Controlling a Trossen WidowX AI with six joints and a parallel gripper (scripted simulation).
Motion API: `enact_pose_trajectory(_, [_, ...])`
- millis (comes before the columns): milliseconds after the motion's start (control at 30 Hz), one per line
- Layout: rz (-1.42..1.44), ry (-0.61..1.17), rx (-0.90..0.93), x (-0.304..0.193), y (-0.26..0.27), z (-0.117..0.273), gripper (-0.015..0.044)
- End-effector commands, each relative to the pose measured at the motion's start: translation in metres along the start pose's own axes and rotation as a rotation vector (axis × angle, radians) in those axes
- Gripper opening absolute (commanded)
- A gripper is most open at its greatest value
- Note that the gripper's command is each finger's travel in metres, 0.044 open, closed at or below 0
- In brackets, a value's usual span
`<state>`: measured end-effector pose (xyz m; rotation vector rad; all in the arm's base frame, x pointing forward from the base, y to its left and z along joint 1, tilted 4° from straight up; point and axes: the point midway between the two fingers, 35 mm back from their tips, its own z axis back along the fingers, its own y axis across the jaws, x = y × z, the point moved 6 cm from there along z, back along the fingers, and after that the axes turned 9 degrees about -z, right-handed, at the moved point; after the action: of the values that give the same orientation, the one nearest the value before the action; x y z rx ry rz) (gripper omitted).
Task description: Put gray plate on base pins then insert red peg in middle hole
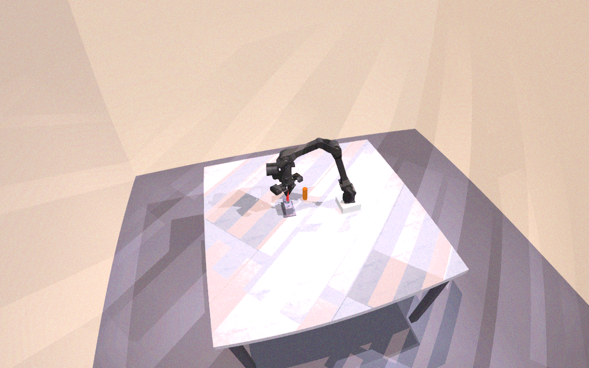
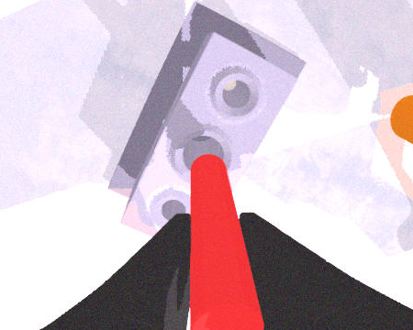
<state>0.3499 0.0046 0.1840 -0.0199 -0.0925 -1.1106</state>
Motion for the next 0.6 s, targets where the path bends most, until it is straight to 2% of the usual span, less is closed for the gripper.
enact_pose_trajectory(0, [-0.001, 0.0, 0.0, 0.0001, -0.0001, -0.0006, 0.0])
enact_pose_trajectory(567, [0.001, 0.001, -0.001, 0.0005, 0.0007, -0.0071, 0.0])
